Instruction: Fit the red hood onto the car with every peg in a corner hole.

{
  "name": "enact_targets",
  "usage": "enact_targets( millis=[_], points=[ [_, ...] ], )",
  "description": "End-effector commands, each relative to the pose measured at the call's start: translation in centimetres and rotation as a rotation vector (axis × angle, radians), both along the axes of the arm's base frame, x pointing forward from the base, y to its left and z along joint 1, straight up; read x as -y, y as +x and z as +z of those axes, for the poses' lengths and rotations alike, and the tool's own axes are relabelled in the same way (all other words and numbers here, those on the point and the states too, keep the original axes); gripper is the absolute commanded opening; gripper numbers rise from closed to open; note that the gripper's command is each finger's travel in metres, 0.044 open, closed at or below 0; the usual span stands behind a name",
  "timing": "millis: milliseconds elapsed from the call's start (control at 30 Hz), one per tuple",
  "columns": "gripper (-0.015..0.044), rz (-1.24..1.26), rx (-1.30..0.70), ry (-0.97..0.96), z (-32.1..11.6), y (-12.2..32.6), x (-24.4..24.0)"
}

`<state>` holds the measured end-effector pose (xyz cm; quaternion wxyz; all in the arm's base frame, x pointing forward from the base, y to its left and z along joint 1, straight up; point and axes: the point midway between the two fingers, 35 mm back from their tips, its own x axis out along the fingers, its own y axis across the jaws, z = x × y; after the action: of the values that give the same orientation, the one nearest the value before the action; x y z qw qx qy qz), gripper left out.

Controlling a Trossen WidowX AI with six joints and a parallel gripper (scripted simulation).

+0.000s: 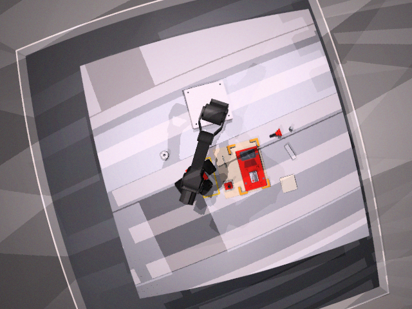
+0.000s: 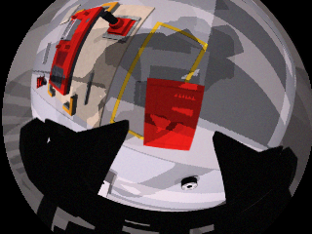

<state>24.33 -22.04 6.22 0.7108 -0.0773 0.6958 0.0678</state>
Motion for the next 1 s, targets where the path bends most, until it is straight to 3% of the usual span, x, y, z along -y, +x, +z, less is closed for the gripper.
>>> enact_targets(
  millis=[0, 967],
  points=[
    [0.044, 0.003, -0.004, -0.005, -0.3, -0.1, 0.1],
    [0.044, 0.003, -0.004, -0.005, -2.6, -0.1, 0.0]
  ],
)
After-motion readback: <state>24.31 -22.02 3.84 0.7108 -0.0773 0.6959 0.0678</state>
